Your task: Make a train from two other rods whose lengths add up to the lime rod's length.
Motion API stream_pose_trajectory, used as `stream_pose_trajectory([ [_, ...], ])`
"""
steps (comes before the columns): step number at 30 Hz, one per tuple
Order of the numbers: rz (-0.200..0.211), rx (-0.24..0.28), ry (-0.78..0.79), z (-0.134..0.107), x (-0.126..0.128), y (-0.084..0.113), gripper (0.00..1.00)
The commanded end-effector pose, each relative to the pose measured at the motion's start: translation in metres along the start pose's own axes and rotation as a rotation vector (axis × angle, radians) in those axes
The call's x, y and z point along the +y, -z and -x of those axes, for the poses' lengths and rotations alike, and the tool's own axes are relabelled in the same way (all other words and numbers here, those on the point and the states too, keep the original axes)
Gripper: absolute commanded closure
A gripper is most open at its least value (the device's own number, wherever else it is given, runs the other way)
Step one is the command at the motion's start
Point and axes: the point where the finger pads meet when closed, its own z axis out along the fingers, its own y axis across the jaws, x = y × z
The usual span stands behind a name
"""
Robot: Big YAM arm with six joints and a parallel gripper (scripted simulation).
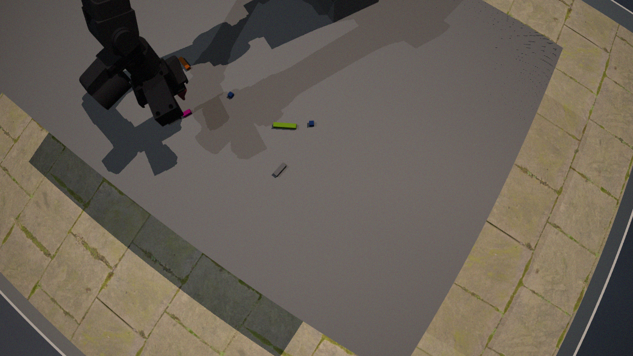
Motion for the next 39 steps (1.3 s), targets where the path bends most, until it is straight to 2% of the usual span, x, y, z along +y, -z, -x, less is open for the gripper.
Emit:
stream_pose_trajectory([
  [1,-0.01,-0.009,0.016,0.007,-0.009,0.002,0.67],
  [22,-0.009,-0.008,0.016,0.007,-0.009,0.001,0.67],
  [28,-0.023,-0.011,0.013,0.007,-0.013,-0.001,0.67],
  [39,-0.029,-0.007,0.0,0.002,-0.018,-0.011,0.67],
])
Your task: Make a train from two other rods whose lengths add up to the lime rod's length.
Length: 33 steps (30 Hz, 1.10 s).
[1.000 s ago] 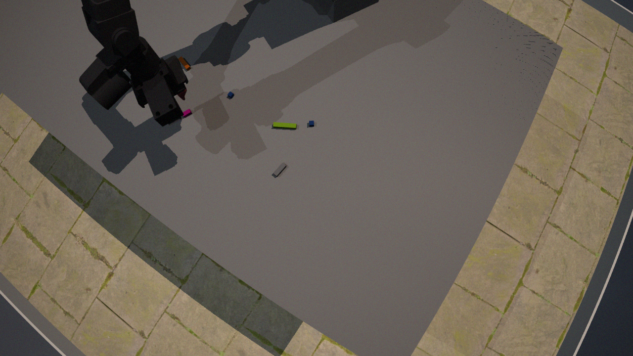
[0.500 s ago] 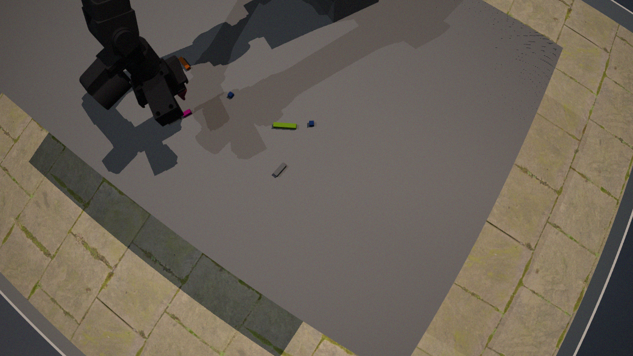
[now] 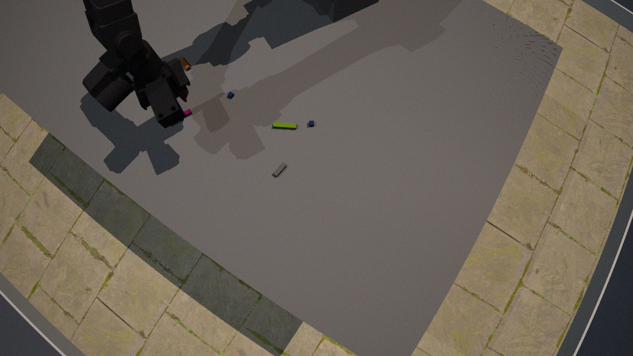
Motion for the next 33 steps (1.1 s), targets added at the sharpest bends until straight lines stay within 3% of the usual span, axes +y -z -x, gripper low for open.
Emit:
stream_pose_trajectory([
  [1,-0.028,-0.007,-0.004,0.0,-0.019,-0.004,0.67],
  [33,-0.017,-0.004,-0.001,-0.001,-0.012,-0.043,0.67],
])
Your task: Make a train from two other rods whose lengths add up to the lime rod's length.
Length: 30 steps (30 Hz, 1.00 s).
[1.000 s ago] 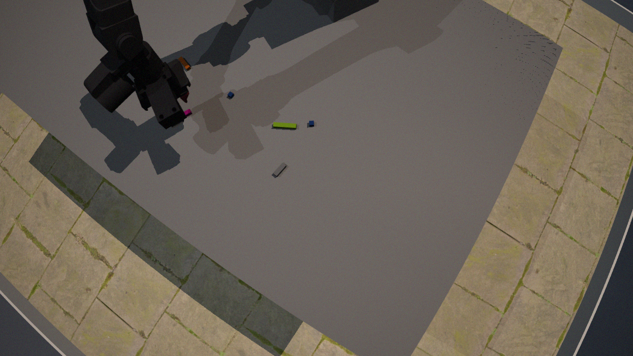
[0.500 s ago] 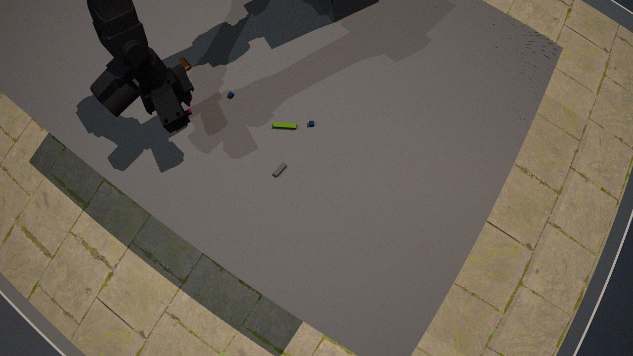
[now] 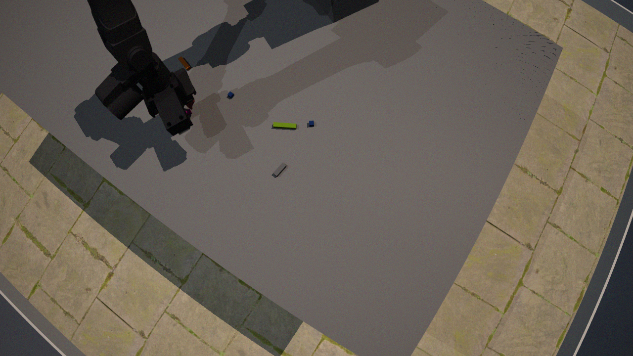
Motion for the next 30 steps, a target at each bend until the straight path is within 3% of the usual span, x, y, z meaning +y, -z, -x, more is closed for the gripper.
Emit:
stream_pose_trajectory([
  [1,-0.016,-0.005,0.0,-0.0001,-0.0117,-0.0036,0.67],
  [30,-0.017,-0.005,-0.001,-0.0004,-0.0116,-0.0032,0.67],
])
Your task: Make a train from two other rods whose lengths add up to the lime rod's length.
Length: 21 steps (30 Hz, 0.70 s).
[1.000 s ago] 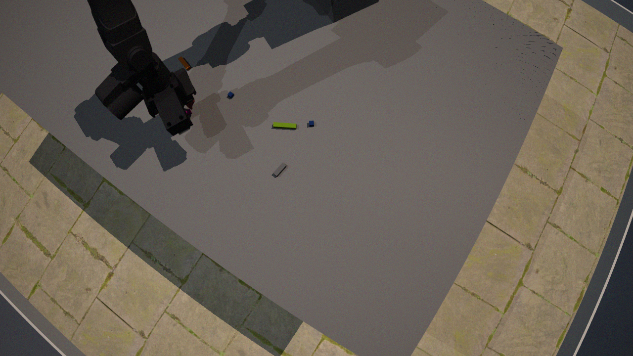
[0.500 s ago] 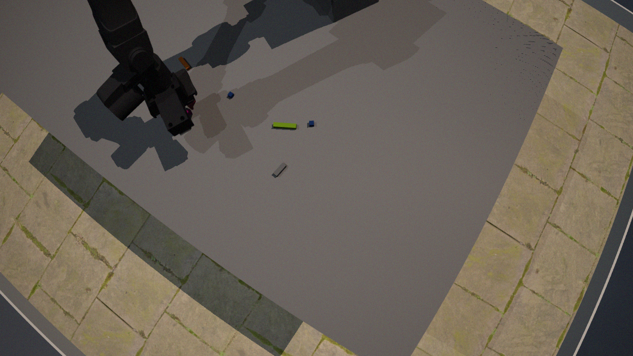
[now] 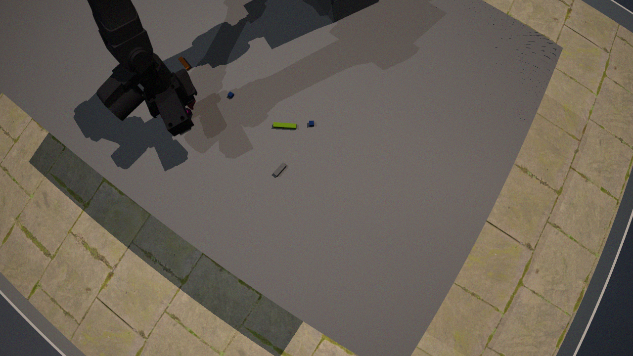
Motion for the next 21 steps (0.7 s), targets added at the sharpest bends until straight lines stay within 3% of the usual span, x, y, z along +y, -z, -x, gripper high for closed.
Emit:
stream_pose_trajectory([
  [1,-0.021,-0.006,-0.002,-0.0004,-0.0129,0.0005,0.67],
  [21,-0.023,-0.006,-0.002,-0.0022,-0.0134,0.001,0.67],
])
